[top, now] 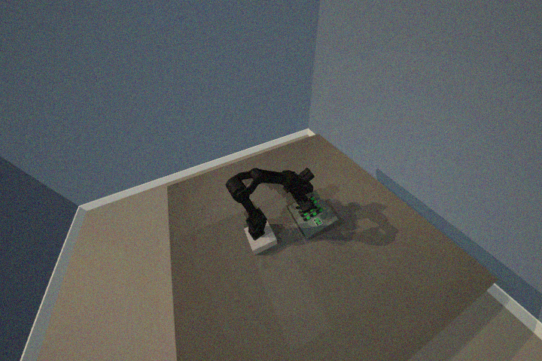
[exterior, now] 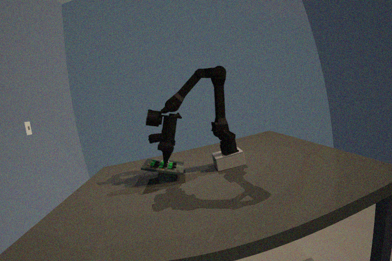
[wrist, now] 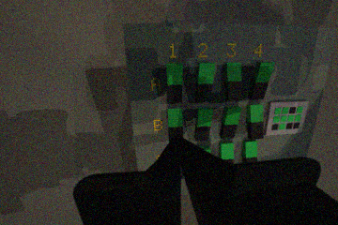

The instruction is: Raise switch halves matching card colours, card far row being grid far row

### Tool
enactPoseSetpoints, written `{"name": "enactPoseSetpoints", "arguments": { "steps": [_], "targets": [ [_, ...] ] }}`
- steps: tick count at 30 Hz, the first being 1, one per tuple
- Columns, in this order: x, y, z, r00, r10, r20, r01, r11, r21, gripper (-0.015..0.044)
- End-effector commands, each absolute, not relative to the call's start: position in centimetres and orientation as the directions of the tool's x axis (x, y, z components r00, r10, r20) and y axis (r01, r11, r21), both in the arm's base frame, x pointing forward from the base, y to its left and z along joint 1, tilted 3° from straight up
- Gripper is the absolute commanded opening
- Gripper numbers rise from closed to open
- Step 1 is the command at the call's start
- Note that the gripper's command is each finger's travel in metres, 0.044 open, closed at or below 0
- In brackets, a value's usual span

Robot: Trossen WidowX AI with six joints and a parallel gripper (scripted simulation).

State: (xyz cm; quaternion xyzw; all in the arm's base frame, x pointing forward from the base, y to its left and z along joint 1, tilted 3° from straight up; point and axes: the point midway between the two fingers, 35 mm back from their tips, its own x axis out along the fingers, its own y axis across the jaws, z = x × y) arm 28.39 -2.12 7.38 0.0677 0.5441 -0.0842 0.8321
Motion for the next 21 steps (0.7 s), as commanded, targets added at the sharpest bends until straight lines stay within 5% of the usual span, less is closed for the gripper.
{"name": "enactPoseSetpoints", "arguments": {
  "steps": [1, 21],
  "targets": [
    [28.57, -2.19, 6.84, 0.393, -0.069, -0.917, 0.215, 0.976, 0.019, 0.0000],
    [28.66, -2.20, 6.61, 0.393, -0.069, -0.917, 0.215, 0.976, 0.019, 0.0000]
  ]
}}
